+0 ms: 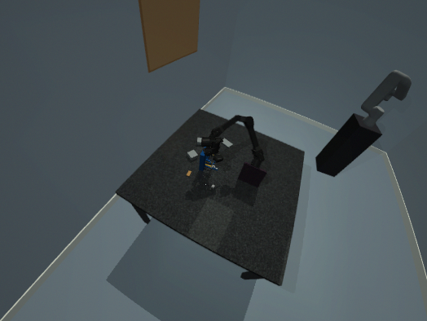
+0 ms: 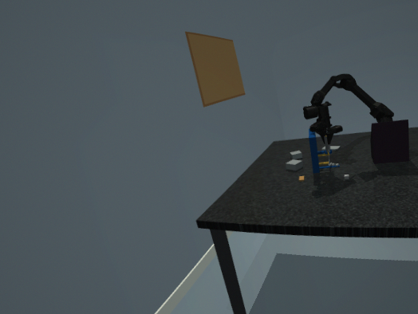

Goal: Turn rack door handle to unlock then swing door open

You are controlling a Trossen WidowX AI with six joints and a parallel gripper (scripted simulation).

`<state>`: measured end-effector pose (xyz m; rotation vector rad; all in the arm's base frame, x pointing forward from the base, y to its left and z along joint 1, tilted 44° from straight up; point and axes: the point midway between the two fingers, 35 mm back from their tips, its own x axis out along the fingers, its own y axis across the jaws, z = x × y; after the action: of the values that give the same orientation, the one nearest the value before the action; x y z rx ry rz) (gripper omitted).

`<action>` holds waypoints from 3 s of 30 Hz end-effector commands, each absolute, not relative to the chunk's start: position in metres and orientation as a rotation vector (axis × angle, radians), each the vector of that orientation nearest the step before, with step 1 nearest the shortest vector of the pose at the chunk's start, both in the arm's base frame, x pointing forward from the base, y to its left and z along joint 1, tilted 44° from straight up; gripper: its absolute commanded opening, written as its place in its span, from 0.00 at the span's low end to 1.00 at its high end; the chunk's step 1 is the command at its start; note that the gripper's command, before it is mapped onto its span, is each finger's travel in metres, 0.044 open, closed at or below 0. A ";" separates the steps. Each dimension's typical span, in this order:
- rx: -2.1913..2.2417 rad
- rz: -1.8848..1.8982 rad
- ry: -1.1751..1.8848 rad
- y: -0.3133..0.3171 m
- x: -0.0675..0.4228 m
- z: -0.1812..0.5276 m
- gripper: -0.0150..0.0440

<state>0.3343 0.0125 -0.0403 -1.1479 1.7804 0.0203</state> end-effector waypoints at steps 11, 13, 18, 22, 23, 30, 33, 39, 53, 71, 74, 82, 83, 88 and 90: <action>-1.600 0.647 1.829 0.011 0.334 -0.041 0.28; -1.663 0.748 1.822 0.011 0.334 -0.041 0.28; -1.814 1.006 1.788 0.011 0.333 -0.041 0.28; -1.886 1.138 1.761 0.011 0.333 -0.041 0.28; -1.886 1.138 1.761 0.011 0.333 -0.041 0.28; -1.886 1.138 1.761 0.011 0.333 -0.041 0.36; -1.886 1.138 1.761 0.011 0.333 -0.041 0.50; -1.886 1.138 1.761 0.011 0.333 -0.041 0.74; -1.500 0.496 1.832 0.011 0.334 -0.041 0.74; -0.871 -0.311 1.695 0.011 0.334 -0.041 0.74; -0.761 -0.432 1.649 0.011 0.334 -0.041 0.74; -0.464 -0.732 1.500 0.011 0.334 -0.041 0.74; -0.426 -0.767 1.478 0.011 0.334 -0.041 0.74; -0.238 -0.937 1.363 0.011 0.333 -0.041 0.74; -0.163 -1.002 1.312 0.011 0.333 -0.041 0.74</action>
<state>0.3336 0.0116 -0.0409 -0.2496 1.3724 -0.9232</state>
